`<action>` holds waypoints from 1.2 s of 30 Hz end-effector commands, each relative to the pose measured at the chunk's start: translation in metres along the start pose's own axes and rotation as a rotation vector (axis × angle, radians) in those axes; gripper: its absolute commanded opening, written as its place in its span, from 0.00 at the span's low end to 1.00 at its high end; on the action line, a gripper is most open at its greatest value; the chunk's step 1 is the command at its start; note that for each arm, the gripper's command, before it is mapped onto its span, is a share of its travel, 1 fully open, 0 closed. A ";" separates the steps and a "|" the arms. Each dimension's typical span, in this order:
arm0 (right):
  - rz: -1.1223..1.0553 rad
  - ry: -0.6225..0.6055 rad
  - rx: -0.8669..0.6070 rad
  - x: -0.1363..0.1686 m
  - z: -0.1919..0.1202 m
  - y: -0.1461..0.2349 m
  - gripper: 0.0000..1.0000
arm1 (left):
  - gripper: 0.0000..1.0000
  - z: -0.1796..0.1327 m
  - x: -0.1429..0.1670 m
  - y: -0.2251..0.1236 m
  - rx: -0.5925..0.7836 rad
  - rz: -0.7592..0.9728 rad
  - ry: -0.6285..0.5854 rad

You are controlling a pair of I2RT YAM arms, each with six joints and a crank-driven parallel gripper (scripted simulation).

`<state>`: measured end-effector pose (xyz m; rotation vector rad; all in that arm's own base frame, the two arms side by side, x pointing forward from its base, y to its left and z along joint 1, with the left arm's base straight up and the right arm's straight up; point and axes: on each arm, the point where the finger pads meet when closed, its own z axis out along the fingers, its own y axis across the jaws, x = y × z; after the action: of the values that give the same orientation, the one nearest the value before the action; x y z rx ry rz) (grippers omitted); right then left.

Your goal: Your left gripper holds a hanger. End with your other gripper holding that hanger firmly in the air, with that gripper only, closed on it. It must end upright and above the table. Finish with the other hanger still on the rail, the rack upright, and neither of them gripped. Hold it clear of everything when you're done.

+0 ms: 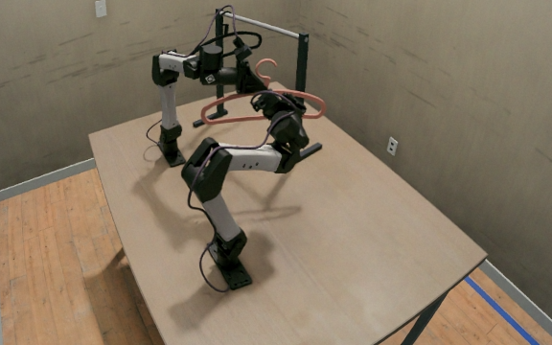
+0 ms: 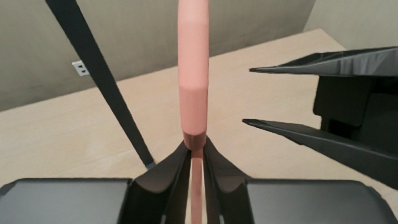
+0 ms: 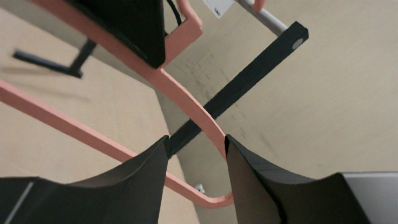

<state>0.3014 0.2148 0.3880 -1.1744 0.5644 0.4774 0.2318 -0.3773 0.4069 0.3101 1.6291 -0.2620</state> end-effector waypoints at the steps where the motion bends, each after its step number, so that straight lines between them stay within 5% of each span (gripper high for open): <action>1: -0.172 0.120 -0.027 -0.001 0.007 -0.007 0.49 | 0.02 -0.002 -0.008 0.002 0.001 -0.026 -0.017; 19: -0.626 0.254 -0.174 0.008 0.022 -0.006 0.49 | 0.02 -0.002 -0.008 0.002 0.001 -0.026 -0.017; 36: -0.644 0.235 -0.175 0.002 0.026 -0.006 0.49 | 0.02 -0.002 -0.008 0.002 0.001 -0.026 -0.017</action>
<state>0.3160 0.2392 0.3801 -1.5195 0.3445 -0.1306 0.2318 -0.3773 0.4069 0.3101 1.6291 -0.2620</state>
